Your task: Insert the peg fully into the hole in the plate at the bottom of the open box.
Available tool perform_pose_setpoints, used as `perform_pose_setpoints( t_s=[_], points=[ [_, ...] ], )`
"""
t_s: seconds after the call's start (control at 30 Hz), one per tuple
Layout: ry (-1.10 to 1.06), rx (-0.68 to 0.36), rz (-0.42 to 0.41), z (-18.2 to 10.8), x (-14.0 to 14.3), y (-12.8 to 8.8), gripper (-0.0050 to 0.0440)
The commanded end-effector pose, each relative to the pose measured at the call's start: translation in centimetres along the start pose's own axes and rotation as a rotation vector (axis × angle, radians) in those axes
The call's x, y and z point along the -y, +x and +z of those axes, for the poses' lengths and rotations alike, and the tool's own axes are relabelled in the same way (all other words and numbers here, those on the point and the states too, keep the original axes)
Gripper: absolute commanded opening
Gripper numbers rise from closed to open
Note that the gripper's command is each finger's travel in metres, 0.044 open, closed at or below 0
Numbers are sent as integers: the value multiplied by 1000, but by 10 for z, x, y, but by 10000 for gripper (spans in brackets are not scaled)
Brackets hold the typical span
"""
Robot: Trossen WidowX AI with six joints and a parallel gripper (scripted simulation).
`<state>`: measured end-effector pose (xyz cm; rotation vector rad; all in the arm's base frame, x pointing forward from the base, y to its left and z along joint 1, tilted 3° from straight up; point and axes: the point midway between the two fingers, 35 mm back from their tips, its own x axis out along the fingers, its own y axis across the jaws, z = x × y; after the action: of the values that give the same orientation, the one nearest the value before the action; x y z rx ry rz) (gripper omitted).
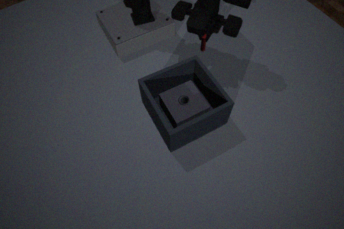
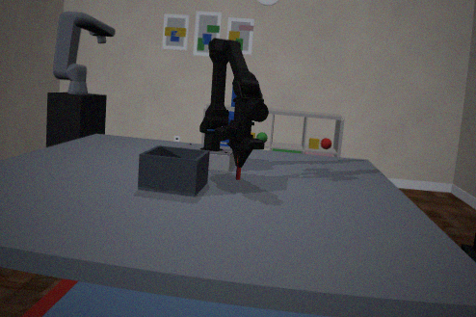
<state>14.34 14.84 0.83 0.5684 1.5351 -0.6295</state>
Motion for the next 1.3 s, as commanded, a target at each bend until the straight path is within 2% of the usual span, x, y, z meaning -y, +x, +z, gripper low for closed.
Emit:
perform_pose_setpoints(
  t_s=[0.0,0.87,0.9,1.27],
  points=[
    [3,-4,3,0,-2,-6,0],
    [3,-4,3,0,-9,-83,0],
    [7,-1,-10,1,-7,-70,0],
    [2,-6,-6,22,-15,-80,0]
  ],
)
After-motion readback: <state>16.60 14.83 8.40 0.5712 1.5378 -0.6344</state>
